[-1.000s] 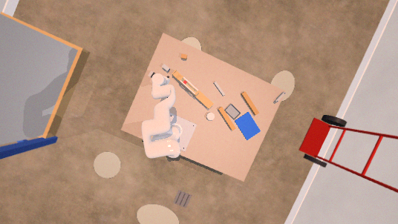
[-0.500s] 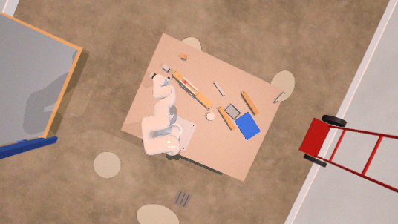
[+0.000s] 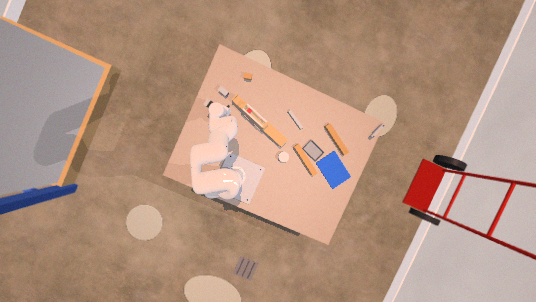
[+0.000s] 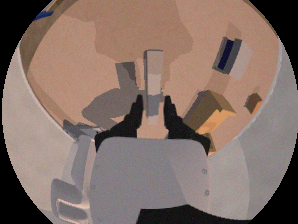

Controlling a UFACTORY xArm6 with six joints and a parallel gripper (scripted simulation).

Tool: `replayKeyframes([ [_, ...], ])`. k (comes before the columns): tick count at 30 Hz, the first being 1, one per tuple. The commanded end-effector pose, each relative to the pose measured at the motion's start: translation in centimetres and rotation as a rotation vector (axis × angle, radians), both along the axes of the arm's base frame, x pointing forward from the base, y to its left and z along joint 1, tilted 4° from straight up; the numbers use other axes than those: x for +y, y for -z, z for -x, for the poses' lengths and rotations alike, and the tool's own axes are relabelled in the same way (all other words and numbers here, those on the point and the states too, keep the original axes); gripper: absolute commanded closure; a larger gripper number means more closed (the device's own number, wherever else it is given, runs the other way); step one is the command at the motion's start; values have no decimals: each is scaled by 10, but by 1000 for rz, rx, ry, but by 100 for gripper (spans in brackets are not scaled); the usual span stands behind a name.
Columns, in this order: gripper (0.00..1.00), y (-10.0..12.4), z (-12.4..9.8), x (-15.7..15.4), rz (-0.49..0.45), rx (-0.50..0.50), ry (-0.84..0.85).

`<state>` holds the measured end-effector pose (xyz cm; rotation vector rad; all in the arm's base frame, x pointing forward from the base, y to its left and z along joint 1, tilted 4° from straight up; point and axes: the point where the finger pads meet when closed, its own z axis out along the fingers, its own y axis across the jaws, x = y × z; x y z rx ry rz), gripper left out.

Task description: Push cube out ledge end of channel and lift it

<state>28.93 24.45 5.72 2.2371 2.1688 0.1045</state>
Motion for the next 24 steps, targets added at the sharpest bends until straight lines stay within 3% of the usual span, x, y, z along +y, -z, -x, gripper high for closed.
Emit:
replayKeyframes([
  [1, 62, -1, -1, 1, -3, -3, 0],
  [14, 62, 22, -3, 2, -3, -3, 0],
  [24, 62, 24, -3, 2, -3, -3, 0],
])
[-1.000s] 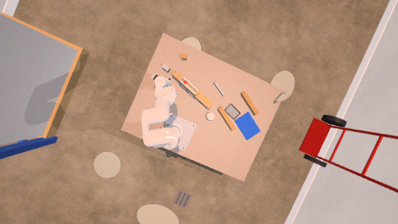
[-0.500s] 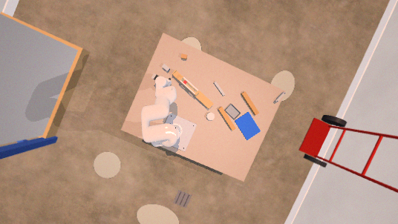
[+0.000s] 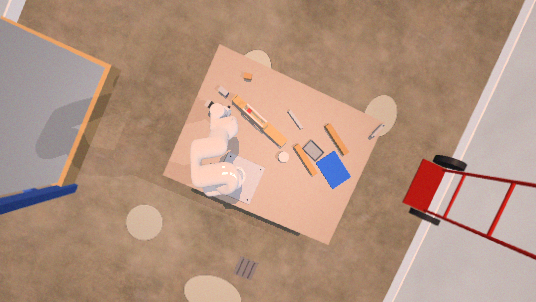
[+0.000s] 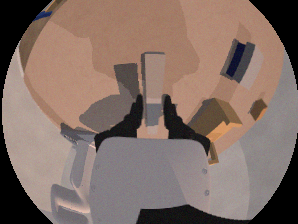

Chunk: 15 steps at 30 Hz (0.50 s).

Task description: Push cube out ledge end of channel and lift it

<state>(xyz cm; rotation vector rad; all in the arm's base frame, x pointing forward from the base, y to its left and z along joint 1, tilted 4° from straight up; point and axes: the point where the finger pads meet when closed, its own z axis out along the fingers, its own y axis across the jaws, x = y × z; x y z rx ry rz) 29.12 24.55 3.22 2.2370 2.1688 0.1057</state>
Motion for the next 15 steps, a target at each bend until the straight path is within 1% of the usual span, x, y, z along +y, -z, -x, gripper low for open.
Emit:
replayKeyframes([
  [1, 62, -1, -1, 1, -2, -2, 0],
  [5, 62, -1, -1, 1, -2, -2, 0],
  [6, 100, -1, -1, 1, -2, -2, 0],
  [15, 100, -1, -1, 1, -2, -2, 0],
])
